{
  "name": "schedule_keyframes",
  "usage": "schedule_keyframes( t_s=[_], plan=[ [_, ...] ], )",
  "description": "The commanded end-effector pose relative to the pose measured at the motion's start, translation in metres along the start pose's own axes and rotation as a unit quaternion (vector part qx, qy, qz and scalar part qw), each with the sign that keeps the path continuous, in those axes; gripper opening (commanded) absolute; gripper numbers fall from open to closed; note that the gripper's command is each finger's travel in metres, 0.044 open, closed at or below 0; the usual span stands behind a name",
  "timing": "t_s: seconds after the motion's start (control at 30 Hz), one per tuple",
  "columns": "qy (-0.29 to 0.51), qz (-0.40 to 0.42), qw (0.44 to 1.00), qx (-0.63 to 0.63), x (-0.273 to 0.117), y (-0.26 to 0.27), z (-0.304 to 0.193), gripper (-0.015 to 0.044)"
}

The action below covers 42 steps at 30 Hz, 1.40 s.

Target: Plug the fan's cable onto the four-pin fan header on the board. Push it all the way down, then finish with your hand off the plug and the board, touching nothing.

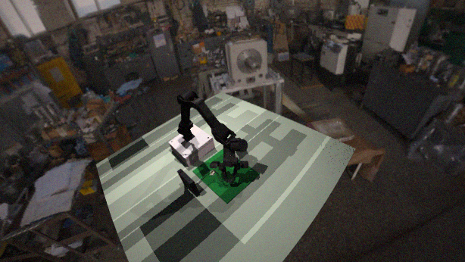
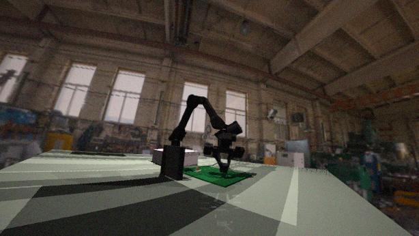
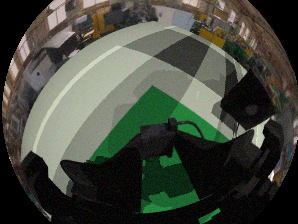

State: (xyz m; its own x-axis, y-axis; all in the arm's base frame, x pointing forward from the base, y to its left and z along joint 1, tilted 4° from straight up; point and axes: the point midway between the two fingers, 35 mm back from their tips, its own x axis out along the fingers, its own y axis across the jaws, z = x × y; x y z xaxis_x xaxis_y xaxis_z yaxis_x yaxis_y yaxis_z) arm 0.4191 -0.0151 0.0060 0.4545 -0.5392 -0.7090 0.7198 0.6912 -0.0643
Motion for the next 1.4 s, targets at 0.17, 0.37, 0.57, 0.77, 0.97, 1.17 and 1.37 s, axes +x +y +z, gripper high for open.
schedule_keyframes(
  t_s=[0.17,0.37,0.57,0.77,0.97,1.17,1.37],
  plan=[
    [-0.04,-0.009,0.999,-0.009,0.002,-0.001,-0.006,0.0],
    [-0.066,-0.01,0.998,-0.009,0.001,0.0,-0.008,0.0],
    [-0.091,-0.013,0.996,-0.009,-0.001,0.0,-0.009,0.0],
    [-0.115,-0.015,0.993,-0.007,-0.003,0.0,-0.011,0.0],
    [-0.139,-0.018,0.99,-0.005,-0.006,-0.001,-0.012,0.0],
    [-0.162,-0.022,0.987,-0.002,-0.01,-0.002,-0.014,0.0],
    [-0.184,-0.025,0.983,0.002,-0.014,-0.004,-0.016,0.0]
  ],
)
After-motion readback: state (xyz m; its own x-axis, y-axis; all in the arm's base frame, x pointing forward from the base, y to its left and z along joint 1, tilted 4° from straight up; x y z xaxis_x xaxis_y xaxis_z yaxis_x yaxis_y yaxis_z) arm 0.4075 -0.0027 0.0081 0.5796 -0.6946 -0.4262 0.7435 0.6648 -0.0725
